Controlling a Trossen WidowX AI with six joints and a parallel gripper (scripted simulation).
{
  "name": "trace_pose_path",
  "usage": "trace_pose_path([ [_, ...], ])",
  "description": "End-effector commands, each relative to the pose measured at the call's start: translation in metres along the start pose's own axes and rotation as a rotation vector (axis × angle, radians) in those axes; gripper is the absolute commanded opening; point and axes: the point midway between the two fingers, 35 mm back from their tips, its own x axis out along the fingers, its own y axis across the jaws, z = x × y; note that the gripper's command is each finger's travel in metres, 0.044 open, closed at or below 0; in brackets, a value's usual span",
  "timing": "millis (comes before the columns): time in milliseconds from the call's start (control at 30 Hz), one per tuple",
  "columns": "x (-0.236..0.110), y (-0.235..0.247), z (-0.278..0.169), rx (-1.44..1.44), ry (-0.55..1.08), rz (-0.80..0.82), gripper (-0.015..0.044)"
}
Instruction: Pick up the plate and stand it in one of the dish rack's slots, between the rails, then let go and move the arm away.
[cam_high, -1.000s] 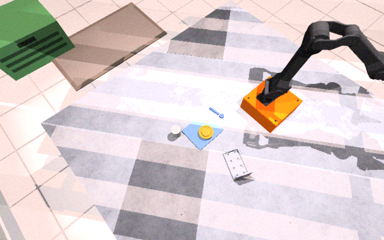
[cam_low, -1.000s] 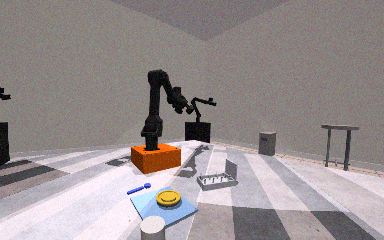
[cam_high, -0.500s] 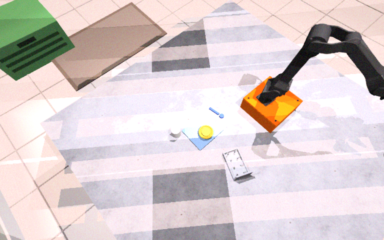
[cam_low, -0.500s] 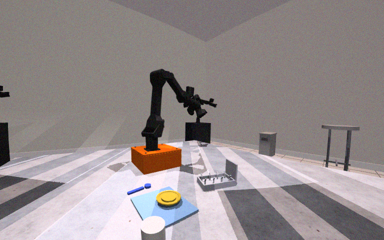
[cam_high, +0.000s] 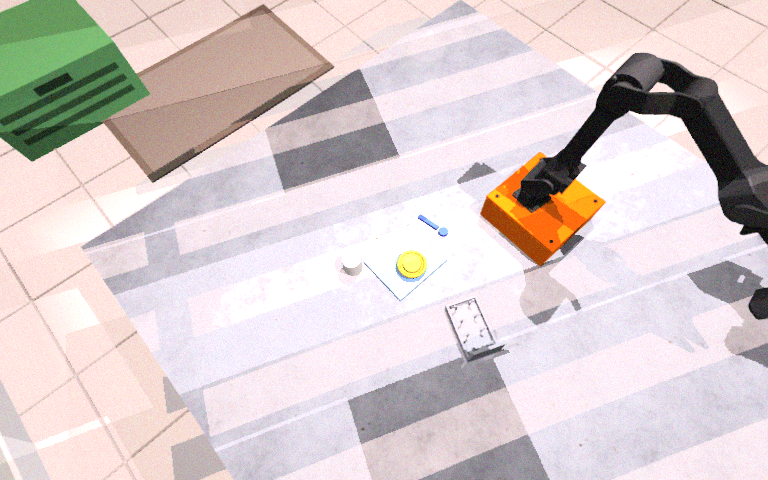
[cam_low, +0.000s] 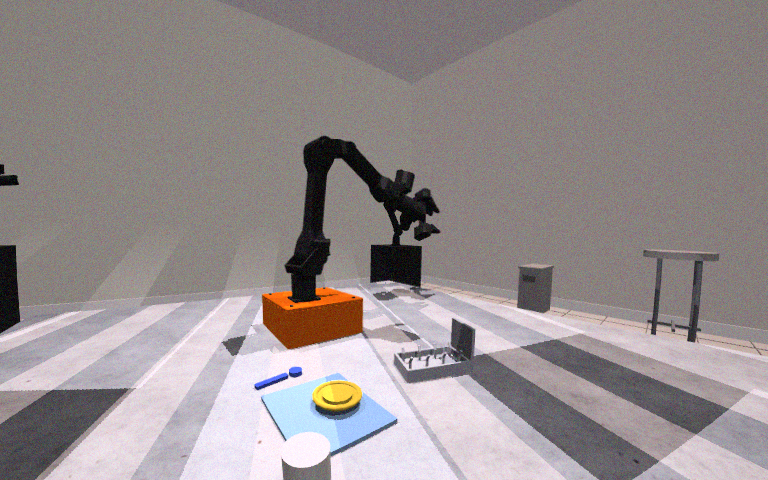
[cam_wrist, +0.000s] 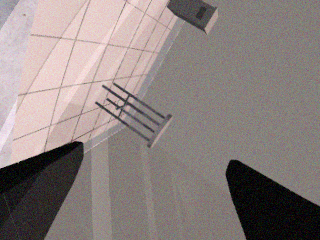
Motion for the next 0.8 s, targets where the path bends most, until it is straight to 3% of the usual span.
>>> trace_pose_path([
  [0, 0.003, 0.014, -0.026, 0.076, 0.040, 0.043, 0.0400],
  [767, -0.011, 0.095, -0.159, 0.415, 0.352, 0.232, 0.0400],
])
